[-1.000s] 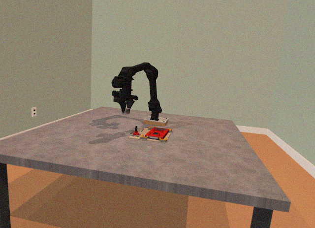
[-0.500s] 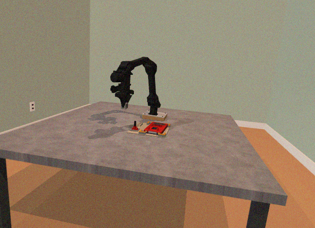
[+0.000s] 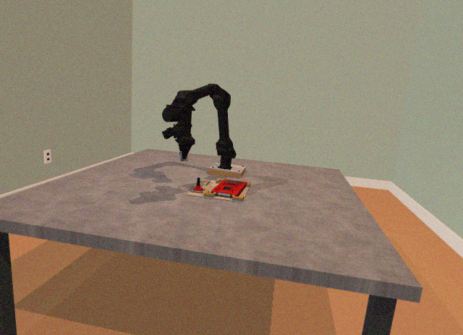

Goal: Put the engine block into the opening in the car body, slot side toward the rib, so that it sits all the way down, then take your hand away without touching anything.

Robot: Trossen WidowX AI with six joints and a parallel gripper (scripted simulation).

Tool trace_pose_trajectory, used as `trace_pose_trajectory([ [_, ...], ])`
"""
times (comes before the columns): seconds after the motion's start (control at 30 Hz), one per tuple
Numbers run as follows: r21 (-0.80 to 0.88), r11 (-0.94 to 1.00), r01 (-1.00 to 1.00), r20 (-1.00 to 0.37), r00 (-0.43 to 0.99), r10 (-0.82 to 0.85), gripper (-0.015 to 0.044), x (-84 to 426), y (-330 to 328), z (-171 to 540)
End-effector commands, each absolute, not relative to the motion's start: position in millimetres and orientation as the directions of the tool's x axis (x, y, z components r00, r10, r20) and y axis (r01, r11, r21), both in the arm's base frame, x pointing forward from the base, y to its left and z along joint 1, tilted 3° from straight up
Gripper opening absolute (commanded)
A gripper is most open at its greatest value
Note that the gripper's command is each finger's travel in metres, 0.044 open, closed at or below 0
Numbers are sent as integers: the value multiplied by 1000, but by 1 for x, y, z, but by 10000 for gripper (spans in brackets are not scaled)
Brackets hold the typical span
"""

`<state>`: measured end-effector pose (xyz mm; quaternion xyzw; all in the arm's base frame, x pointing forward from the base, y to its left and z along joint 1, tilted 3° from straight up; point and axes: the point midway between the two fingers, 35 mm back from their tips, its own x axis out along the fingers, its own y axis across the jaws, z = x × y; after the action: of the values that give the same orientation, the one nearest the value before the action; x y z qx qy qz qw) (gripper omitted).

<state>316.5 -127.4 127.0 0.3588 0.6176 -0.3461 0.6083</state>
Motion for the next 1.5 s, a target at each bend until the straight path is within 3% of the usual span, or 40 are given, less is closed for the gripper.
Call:
trace_pose_trajectory([
  [0.0,16,634,774,-1000,1,24,0,317,-127,126],
  [0.37,22,876,482,-1000,1,24,0,317,-127,125],
  [0.73,24,992,121,-1000,1,24,0,317,-127,123],
  [1.1,23,966,-257,-1000,1,24,0,317,-127,122],
  [1.47,19,801,-598,-1000,1,25,0,317,-127,120],
])
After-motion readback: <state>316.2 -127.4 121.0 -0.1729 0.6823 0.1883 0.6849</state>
